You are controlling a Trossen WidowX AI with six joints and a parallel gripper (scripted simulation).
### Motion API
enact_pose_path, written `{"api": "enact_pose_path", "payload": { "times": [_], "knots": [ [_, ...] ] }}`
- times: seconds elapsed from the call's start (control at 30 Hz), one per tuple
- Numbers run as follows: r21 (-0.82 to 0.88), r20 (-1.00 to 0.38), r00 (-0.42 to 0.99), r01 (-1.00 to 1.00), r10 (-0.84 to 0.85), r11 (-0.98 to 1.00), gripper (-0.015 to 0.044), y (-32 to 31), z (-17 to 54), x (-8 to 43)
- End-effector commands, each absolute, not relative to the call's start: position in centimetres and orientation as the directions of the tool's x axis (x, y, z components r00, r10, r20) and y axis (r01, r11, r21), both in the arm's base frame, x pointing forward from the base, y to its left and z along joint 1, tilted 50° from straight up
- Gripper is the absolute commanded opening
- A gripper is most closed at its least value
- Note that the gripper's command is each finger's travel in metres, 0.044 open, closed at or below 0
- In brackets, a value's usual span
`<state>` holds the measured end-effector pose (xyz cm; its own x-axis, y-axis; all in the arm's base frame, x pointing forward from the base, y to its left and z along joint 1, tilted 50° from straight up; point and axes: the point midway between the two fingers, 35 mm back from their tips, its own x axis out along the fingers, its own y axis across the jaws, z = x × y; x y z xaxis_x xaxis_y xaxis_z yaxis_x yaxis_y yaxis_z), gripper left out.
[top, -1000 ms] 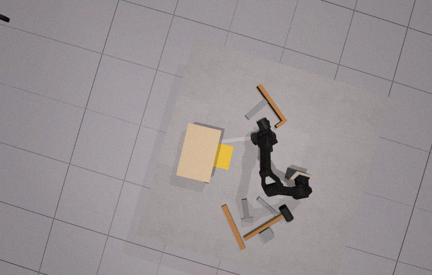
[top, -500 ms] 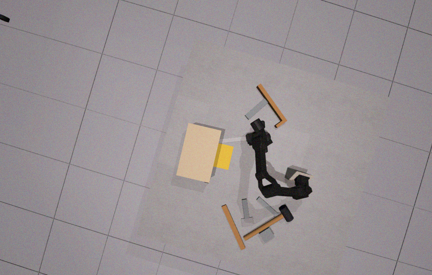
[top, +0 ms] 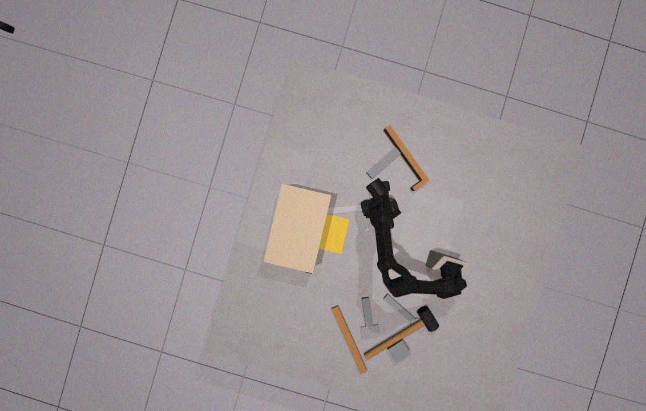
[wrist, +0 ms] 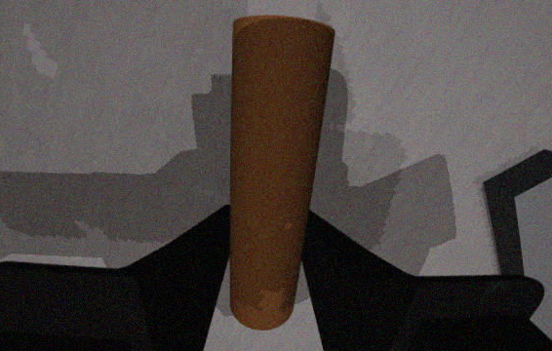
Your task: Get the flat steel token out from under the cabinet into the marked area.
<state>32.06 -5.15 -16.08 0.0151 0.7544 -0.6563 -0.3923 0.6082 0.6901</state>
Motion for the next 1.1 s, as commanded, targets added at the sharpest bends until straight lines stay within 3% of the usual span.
{"api": "enact_pose_path", "payload": {
  "times": [0.0,1.07],
  "knots": [
    [0.685,-0.656,0.021,-0.402,0.754,0.607,0.0000,-4.9,-15.7,33.2],
    [0.685,-0.655,0.022,-0.402,0.755,0.607,0.0000,-3.8,-14.3,37.3]
  ]
}}
